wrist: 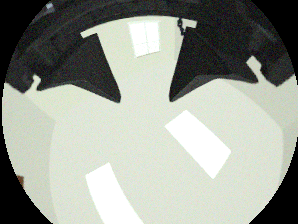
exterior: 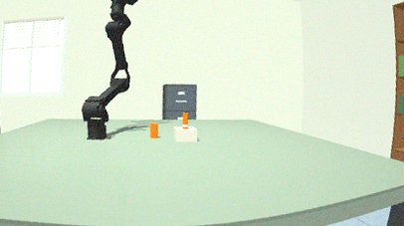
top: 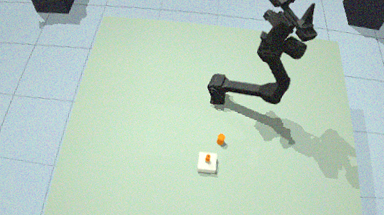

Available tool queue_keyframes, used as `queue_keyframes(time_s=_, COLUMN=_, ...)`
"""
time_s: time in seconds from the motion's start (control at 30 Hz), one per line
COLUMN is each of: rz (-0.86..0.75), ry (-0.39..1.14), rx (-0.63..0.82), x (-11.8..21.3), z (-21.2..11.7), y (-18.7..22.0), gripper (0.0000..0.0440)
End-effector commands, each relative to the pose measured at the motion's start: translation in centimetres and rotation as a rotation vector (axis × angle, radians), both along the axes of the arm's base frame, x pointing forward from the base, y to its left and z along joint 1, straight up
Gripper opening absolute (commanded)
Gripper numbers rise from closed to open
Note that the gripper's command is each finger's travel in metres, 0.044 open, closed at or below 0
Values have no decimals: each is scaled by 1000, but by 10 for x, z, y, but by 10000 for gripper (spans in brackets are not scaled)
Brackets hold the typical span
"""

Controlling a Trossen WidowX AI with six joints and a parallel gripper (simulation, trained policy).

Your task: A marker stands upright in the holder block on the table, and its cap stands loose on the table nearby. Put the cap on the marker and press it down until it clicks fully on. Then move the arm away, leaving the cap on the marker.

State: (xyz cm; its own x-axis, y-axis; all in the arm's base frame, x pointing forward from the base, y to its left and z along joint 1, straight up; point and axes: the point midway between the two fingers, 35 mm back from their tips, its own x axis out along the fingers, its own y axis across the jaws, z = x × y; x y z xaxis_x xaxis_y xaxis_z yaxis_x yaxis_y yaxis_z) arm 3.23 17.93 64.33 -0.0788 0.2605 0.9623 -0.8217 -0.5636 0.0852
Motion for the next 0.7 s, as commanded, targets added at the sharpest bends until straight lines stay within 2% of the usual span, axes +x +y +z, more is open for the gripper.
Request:
queue_keyframes(time_s=0.0, rz=4, ry=7, rx=32, x=-1, z=2, y=-5, gripper=302)
queue_keyframes(time_s=0.67, rz=61, ry=45, rx=232, x=-11, z=7, y=-35, gripper=303)
